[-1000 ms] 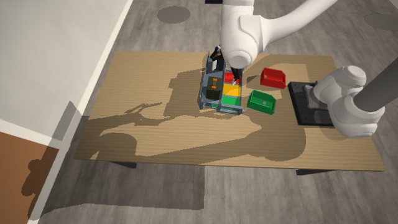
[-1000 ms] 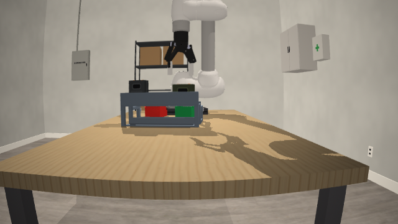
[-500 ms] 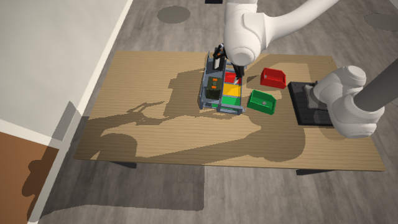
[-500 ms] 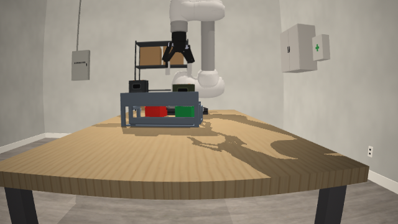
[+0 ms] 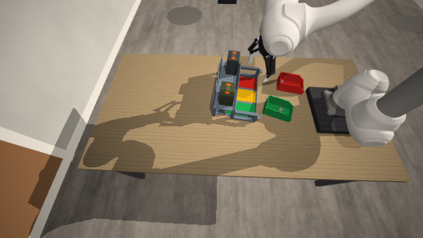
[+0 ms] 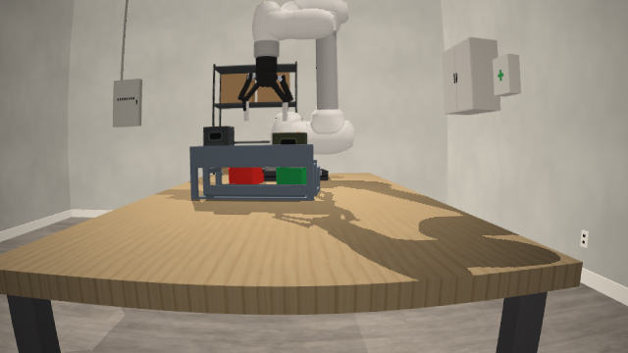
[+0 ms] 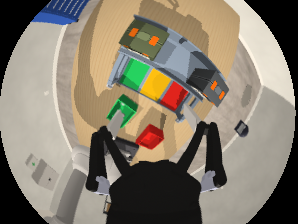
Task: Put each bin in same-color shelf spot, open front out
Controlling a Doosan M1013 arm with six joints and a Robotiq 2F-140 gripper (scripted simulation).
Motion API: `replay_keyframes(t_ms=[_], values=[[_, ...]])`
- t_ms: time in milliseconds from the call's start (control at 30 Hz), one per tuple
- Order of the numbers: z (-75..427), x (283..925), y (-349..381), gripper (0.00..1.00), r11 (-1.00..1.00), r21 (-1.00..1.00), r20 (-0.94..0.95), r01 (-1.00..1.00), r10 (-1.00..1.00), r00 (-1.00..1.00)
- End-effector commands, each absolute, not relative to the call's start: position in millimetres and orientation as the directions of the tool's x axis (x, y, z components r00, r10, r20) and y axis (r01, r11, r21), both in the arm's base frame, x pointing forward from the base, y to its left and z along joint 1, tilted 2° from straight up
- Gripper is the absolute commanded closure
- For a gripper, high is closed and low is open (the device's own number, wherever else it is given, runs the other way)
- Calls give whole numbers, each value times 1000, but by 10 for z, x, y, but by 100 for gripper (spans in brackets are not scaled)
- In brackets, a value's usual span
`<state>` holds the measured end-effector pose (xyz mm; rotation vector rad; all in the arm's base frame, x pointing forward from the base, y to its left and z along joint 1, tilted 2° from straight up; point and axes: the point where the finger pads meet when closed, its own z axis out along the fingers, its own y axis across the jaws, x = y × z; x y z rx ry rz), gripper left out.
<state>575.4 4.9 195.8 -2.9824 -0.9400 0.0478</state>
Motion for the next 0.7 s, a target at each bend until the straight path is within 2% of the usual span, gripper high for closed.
replay_keyframes(t_ms=[0,233,300,667], values=[[1946,5407,-167,0,-868,-19,-26,497,497,867],[1835,4587,-531,0,-952,-12,-29,305,306,952],[1835,4587,-531,0,-952,-12,-29,305,306,952],[1546,3447,-789,0,-1000,-2,-32,24,24,999]])
